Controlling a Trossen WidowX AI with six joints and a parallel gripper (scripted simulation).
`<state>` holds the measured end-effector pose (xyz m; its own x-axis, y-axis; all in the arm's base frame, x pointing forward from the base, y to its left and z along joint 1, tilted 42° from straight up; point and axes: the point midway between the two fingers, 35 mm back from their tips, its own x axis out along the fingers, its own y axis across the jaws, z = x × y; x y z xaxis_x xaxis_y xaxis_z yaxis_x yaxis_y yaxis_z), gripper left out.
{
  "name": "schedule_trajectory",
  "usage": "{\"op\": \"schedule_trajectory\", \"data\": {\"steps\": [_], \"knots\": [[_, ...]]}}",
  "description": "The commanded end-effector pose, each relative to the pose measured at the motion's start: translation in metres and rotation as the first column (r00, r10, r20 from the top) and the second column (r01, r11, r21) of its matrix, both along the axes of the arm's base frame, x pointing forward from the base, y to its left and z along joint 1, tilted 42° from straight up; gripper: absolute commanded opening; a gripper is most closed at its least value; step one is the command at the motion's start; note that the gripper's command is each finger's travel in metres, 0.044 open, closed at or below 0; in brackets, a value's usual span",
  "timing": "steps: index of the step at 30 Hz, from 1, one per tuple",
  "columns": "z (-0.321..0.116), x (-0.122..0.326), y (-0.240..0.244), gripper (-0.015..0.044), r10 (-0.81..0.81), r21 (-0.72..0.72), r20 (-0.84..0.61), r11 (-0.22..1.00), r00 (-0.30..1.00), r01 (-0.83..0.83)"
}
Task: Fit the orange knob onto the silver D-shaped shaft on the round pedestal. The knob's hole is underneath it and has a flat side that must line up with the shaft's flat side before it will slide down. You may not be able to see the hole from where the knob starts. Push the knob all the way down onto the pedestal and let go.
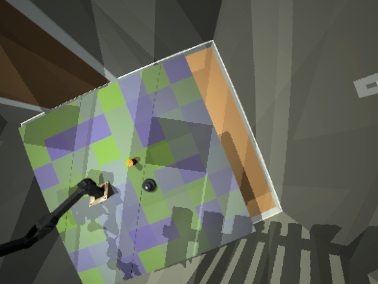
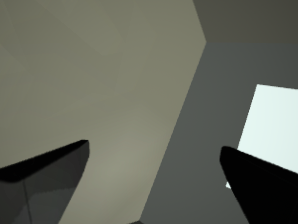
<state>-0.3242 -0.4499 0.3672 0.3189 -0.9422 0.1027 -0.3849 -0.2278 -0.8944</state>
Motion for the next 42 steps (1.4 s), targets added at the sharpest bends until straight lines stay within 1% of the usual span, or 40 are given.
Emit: {"op": "schedule_trajectory", "data": {"steps": [1, 2, 5, 10, 12, 17, 22, 27, 32, 37, 42], "knots": [[0.0, 0.0, 0.0, 0.0426, 0.0, 0.0, 0.0, 1.0, 1.0, 0.0], [0.001, 0.0, 0.001, 0.044, -0.002, -0.003, -0.003, 1.0, 1.0, 0.002], [0.02, -0.002, 0.01, 0.044, -0.041, -0.051, -0.054, 0.998, 0.998, 0.038], [0.09, -0.002, 0.049, 0.044, -0.199, -0.24, -0.22, 0.96, 0.955, 0.145], [0.111, 0.001, 0.063, 0.044, -0.251, -0.302, -0.263, 0.939, 0.932, 0.168], [0.177, 0.02, 0.111, 0.044, -0.418, -0.497, -0.367, 0.843, 0.831, 0.205], [0.238, 0.055, 0.166, 0.044, -0.589, -0.686, -0.42, 0.704, 0.691, 0.183], [0.286, 0.1, 0.222, 0.044, -0.733, -0.83, -0.415, 0.548, 0.539, 0.107], [0.321, 0.157, 0.276, 0.044, -0.845, -0.922, -0.363, 0.387, 0.392, -0.019], [0.341, 0.225, 0.326, 0.044, -0.925, -0.955, -0.276, 0.234, 0.262, -0.183], [0.344, 0.301, 0.367, 0.044, -0.971, -0.923, -0.17, 0.098, 0.166, -0.371]]}}
